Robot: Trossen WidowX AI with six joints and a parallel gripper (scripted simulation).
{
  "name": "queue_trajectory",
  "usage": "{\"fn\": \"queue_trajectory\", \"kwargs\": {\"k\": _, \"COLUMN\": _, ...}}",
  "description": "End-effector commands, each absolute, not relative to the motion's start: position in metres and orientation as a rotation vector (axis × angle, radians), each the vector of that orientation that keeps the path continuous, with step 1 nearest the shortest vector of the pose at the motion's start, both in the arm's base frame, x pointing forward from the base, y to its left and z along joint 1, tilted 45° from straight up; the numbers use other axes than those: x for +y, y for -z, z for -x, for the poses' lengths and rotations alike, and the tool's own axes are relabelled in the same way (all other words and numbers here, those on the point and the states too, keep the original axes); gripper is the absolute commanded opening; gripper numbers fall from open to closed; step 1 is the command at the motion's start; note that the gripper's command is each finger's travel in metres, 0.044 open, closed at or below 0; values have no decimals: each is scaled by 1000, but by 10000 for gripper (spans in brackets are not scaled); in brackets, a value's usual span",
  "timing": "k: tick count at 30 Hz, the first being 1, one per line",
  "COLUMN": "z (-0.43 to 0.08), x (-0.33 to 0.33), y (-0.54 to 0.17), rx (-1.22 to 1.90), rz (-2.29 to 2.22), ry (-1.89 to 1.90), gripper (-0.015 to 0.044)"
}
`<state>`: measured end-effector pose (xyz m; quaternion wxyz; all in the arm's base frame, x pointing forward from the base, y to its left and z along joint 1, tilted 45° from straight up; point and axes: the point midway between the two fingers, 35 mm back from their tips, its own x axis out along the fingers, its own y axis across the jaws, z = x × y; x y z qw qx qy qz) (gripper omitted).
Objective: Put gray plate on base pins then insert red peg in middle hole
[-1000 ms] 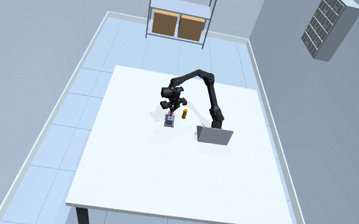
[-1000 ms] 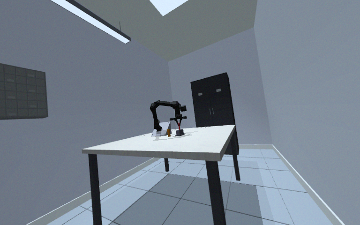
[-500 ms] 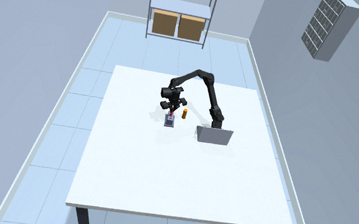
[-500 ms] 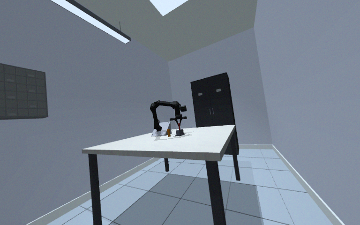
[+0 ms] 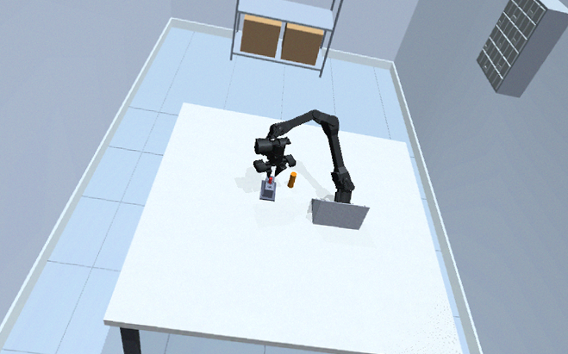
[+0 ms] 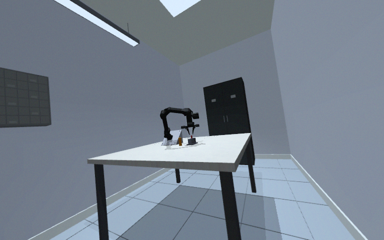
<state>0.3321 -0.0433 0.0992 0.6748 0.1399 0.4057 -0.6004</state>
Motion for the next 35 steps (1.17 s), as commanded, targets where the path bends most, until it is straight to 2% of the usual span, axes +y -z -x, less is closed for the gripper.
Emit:
{"fn": "queue_trajectory", "kwargs": {"k": 1, "z": -332, "x": -43, "y": -99, "rx": 913, "rz": -314, "ry": 1351, "gripper": 150}}
{"fn": "queue_trajectory", "kwargs": {"k": 35, "z": -332, "x": -27, "y": -115, "rx": 911, "rz": -307, "ry": 1348, "gripper": 150}}
